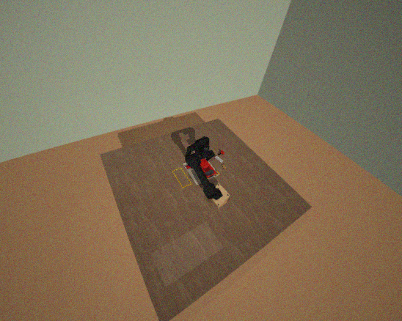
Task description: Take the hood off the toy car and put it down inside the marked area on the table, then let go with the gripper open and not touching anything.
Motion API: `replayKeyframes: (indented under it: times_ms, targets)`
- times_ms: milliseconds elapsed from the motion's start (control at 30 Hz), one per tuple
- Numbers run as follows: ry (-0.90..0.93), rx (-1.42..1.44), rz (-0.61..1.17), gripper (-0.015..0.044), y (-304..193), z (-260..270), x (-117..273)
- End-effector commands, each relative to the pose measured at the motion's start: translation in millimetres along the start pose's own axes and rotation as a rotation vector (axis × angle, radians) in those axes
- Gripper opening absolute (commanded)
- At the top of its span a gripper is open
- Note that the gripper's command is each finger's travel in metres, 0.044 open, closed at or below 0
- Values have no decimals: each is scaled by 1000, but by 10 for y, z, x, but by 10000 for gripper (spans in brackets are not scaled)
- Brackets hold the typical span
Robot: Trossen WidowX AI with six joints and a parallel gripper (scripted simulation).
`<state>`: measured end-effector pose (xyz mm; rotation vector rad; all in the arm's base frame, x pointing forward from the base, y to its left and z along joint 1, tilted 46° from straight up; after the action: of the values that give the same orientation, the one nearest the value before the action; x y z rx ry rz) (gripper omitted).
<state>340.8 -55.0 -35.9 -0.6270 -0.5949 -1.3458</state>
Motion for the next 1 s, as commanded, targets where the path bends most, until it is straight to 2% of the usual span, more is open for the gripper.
replayKeyframes:
  times_ms: [0,100,433,467,967]
  targets:
    - [-1,1,0,295,2,1,1]
    - [-1,1,0,275,2,1,1]
    - [-1,1,0,12,4,-1,49]
    - [-1,1,0,0,4,-1,55]
    - [-1,0,0,0,5,-3,153]
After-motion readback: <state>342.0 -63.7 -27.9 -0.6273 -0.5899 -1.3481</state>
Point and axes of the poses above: the point midway between the two fingers, 35 mm back from their tips, its own x axis back along the fingers, its own z axis across the jaws, y = z × x, the point moved 6 cm from there along x, back along the fingers, and after that the axes turned 2 degrees about -x, right-handed, at the moved point
